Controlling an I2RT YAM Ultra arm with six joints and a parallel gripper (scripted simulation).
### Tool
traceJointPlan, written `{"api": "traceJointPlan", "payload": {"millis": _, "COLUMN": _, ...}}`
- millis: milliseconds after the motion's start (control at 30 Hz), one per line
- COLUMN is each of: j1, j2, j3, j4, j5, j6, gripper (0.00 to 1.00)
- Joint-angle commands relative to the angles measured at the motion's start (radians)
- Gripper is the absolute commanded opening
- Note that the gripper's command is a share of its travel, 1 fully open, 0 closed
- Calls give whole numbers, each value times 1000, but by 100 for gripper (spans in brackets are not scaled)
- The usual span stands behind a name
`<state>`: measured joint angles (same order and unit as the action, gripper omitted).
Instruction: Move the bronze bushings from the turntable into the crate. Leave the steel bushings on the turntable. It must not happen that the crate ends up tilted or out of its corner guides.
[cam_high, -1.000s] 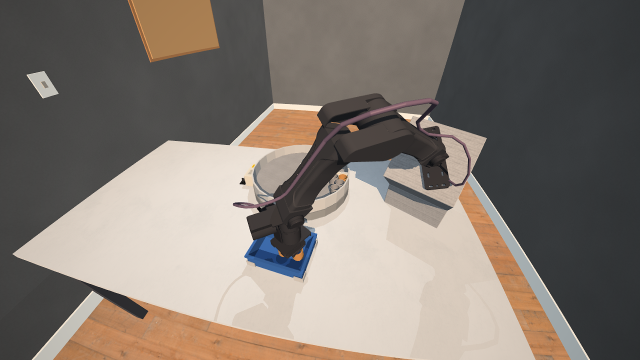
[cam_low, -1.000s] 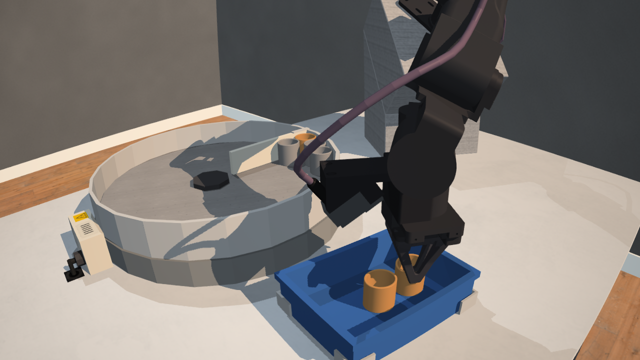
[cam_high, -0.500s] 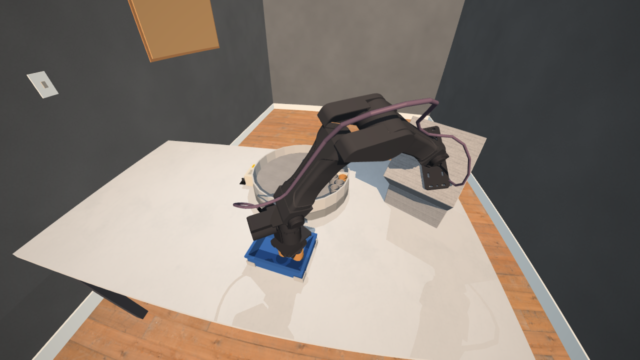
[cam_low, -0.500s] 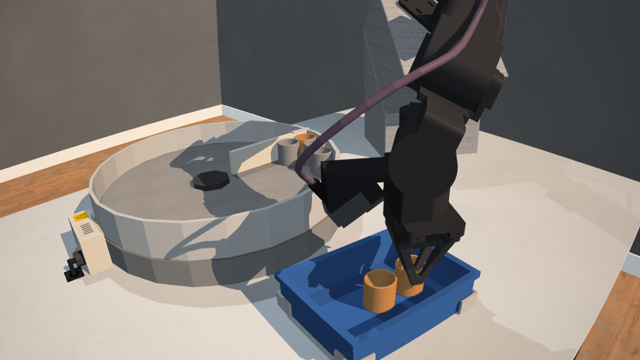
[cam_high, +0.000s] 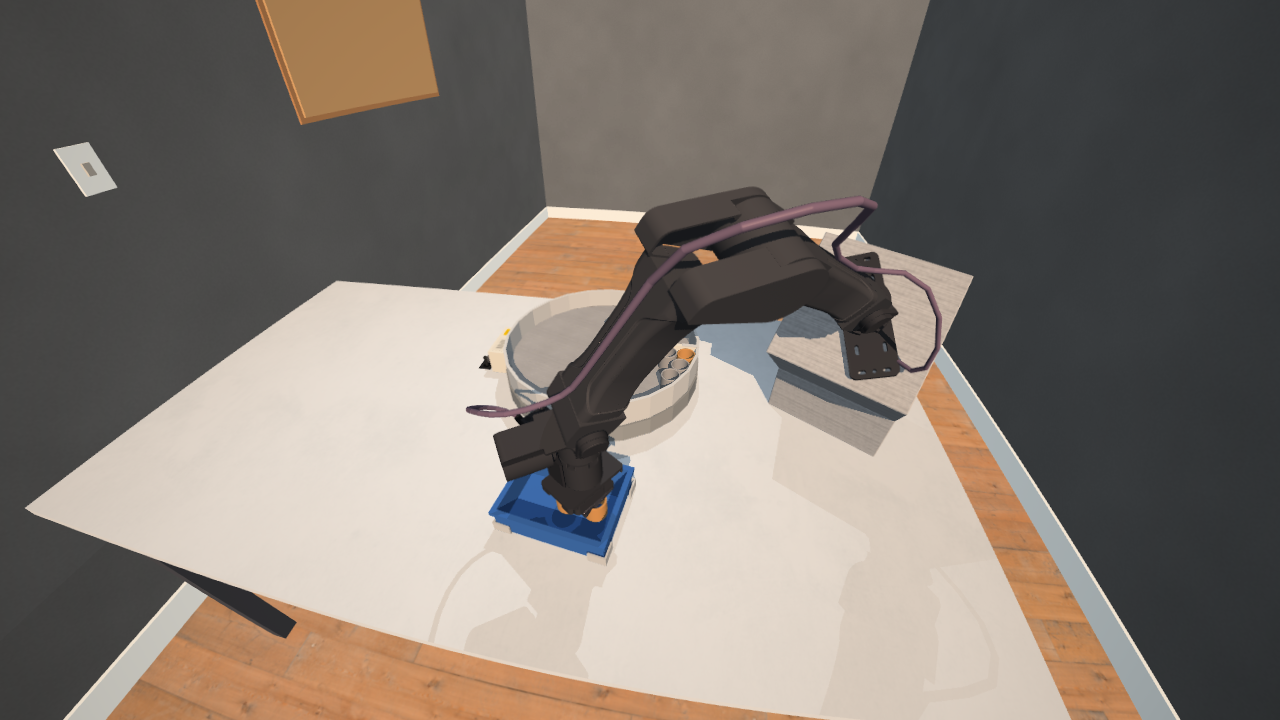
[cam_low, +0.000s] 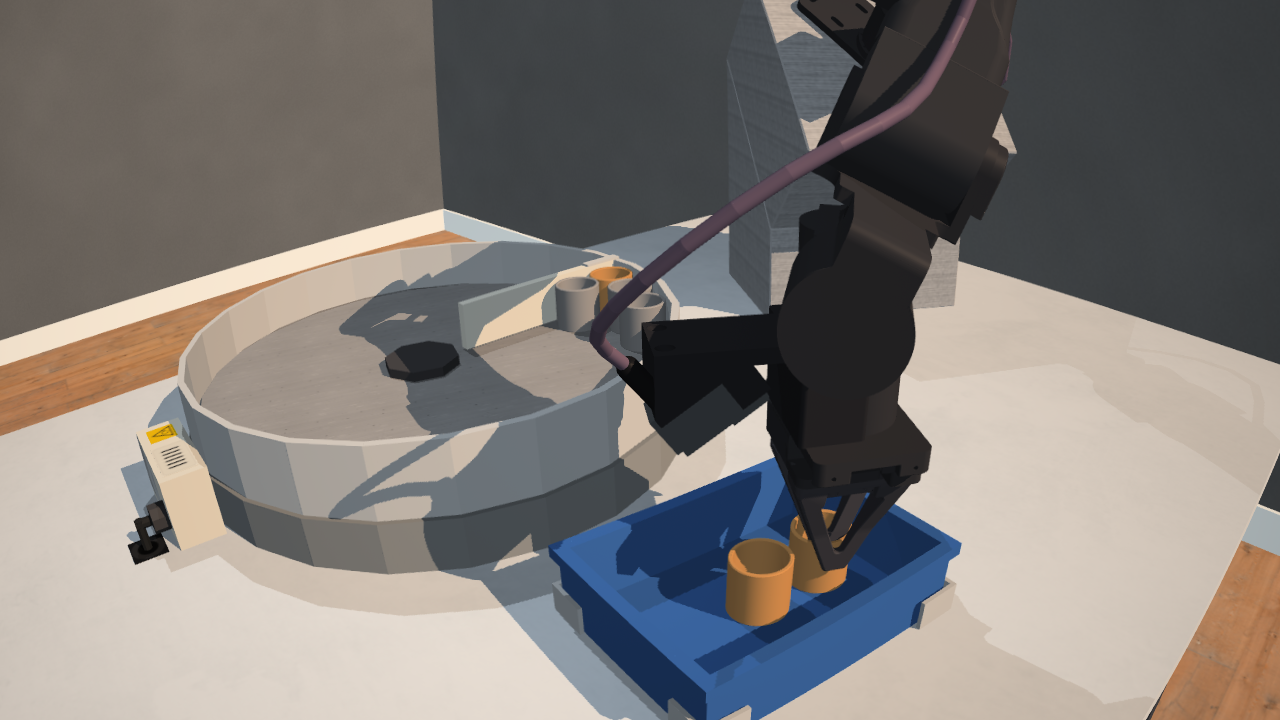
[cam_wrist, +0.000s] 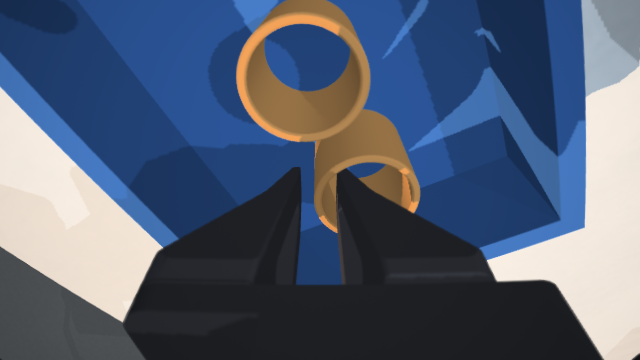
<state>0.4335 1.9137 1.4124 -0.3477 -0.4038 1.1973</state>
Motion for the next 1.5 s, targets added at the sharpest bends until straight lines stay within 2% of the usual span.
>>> {"api": "traceJointPlan", "payload": {"millis": 0, "j1": -4, "j2": -30, "j3": -21, "j4": -15, "j5": 12, "j6": 7, "gripper": 16}}
{"api": "traceJointPlan", "payload": {"millis": 733, "j1": -19, "j2": -47, "j3": -26, "j4": -28, "j5": -4, "j6": -10, "gripper": 16}}
{"api": "traceJointPlan", "payload": {"millis": 1233, "j1": -75, "j2": -185, "j3": -51, "j4": -158, "j5": -46, "j6": -54, "gripper": 16}}
{"api": "traceJointPlan", "payload": {"millis": 1467, "j1": -108, "j2": -251, "j3": -28, "j4": -236, "j5": -67, "j6": -83, "gripper": 16}}
